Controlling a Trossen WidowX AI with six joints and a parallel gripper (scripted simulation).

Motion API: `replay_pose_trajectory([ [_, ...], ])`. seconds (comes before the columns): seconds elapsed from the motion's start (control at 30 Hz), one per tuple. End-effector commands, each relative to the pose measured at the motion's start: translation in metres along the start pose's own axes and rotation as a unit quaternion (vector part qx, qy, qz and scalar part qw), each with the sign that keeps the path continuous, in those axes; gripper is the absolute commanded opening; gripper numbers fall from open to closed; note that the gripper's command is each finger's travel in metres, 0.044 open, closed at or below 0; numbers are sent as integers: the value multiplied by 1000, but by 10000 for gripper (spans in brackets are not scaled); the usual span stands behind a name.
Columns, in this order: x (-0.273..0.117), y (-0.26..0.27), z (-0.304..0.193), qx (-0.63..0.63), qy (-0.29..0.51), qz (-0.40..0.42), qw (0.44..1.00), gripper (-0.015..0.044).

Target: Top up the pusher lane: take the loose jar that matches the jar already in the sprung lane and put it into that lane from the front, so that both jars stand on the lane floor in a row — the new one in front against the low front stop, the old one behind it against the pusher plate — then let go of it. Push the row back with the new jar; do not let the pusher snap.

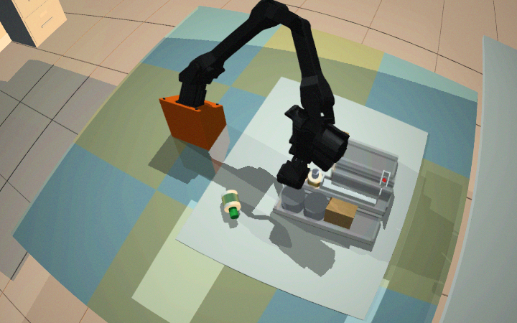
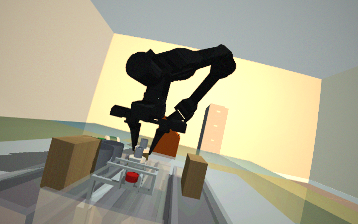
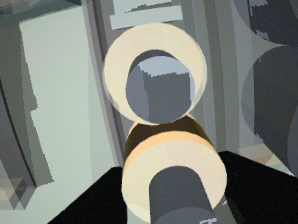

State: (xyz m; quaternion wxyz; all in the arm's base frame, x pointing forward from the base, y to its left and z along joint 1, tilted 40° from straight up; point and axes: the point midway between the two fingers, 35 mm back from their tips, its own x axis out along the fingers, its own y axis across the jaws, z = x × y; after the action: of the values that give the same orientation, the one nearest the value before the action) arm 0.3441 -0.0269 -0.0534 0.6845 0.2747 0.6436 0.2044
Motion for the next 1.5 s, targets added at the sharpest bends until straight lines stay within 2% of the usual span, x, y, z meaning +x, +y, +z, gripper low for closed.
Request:
replay_pose_trajectory([
  [0.0,1,2,6,-6,-11,3,1000,0],
  [1.47,13,3,4,-6,-11,3,1000,0],
])
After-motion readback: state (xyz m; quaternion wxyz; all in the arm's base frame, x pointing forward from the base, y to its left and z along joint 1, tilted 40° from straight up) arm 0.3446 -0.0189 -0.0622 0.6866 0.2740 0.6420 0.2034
